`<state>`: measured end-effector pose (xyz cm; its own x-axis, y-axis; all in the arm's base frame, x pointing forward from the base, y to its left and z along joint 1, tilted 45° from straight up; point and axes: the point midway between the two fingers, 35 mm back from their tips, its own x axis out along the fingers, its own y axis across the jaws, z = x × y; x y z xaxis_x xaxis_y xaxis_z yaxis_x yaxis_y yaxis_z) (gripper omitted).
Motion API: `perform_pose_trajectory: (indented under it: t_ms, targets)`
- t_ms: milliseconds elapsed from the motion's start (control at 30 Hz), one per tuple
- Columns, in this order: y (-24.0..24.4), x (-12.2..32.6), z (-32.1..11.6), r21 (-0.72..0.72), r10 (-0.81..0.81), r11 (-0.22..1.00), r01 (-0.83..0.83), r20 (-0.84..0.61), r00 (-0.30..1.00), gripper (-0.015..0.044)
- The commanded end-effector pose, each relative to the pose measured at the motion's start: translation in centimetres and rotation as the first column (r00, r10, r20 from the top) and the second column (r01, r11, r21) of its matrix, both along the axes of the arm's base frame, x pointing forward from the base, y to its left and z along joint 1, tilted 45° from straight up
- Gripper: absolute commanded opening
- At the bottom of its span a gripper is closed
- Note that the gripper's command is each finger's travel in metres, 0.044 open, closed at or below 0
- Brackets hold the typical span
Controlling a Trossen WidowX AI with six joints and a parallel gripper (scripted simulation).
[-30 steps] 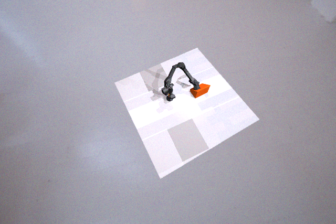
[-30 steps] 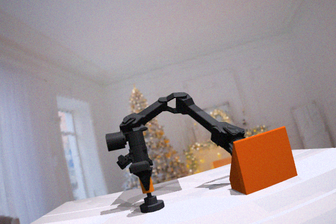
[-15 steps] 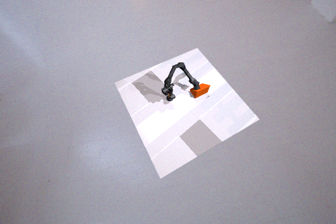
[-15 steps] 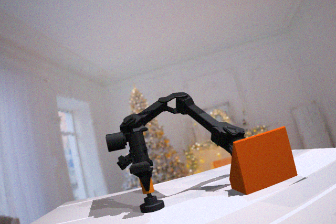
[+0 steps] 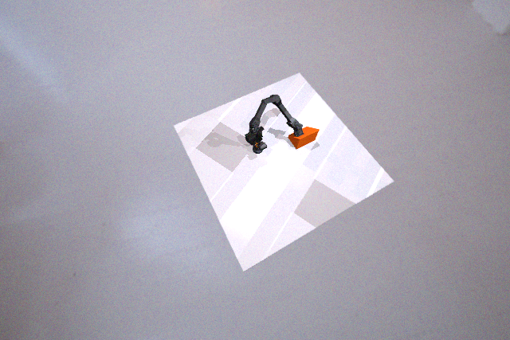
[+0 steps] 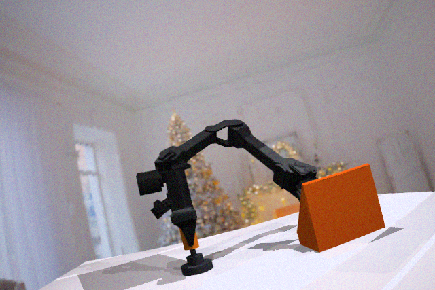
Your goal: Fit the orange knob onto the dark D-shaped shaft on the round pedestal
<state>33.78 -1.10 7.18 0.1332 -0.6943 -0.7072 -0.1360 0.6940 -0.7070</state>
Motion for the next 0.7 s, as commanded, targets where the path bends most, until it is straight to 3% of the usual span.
perform_pose_trajectory:
  t_ms: [0, 667]
  targets:
    - [-0.15, -0.07, -0.02, -0.015, 0.071, 0.997, -0.072, -0.071, 0.995, 0.0]
    - [-0.27, 0.05, -0.26, -0.015, 0.076, 0.997, -0.078, -0.077, 0.994, 0.0]
